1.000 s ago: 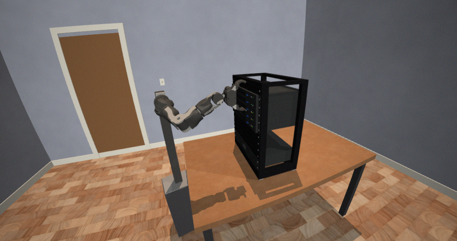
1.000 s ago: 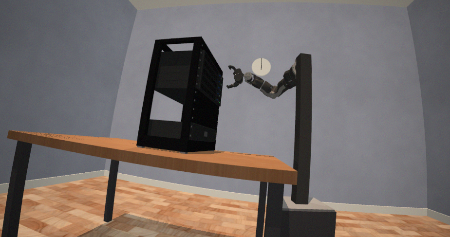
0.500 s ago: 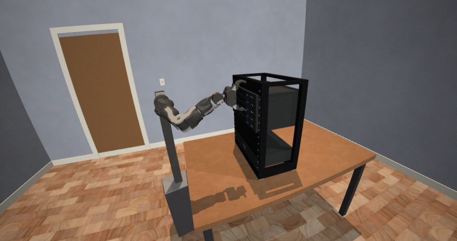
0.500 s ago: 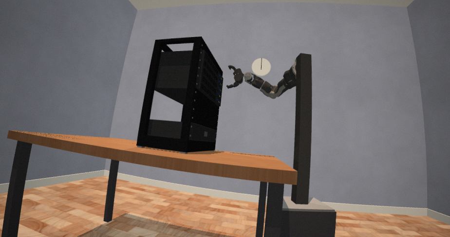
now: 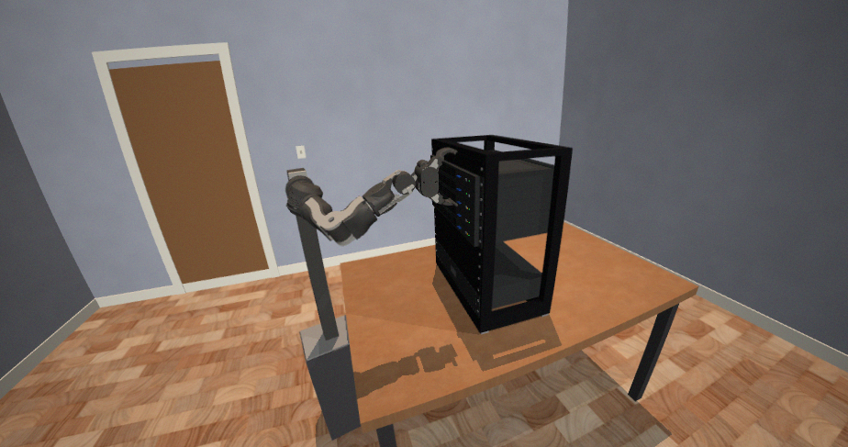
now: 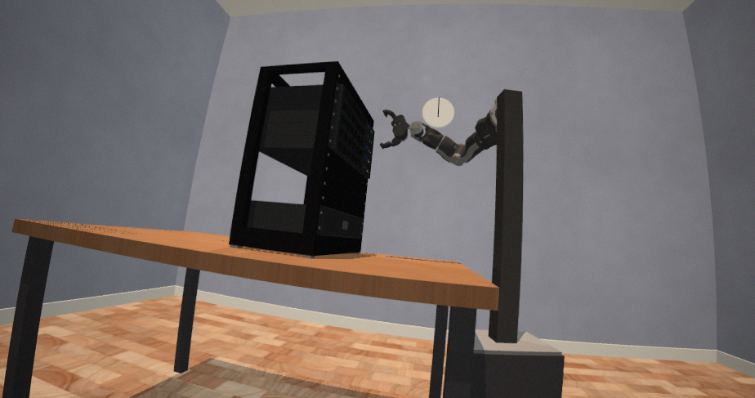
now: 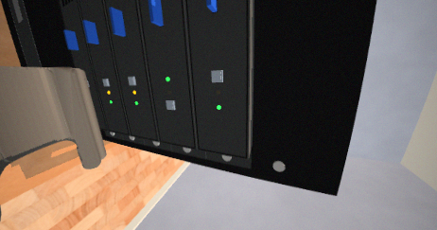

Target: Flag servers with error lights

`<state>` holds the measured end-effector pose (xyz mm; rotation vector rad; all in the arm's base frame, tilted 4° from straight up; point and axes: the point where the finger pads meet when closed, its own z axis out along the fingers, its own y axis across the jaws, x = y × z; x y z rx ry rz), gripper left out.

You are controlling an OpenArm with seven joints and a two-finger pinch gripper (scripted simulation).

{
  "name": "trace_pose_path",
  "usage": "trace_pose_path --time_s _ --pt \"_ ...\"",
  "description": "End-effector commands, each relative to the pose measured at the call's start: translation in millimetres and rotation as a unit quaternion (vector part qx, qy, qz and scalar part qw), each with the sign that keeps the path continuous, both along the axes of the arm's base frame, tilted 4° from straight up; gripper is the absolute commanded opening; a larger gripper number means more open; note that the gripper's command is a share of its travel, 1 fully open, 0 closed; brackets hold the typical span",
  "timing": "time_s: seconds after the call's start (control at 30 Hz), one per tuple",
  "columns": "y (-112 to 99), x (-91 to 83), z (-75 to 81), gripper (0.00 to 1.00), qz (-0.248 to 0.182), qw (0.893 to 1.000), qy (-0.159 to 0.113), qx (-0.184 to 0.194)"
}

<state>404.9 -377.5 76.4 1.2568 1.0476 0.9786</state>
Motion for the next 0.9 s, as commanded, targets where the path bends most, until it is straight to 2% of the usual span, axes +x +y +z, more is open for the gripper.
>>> trace_pose_path --time_s 0.0,0.7,0.73,0.87 --pt "0.6 0.1 0.8 1.00 0.001 1.000 0.000 -0.001" --pt "0.6 0.1 0.8 1.00 0.001 1.000 0.000 -0.001" --pt "0.6 0.1 0.8 0.00 0.001 1.000 0.000 -0.001" --pt "0.6 0.1 0.8 0.00 0.001 1.000 0.000 -0.001"
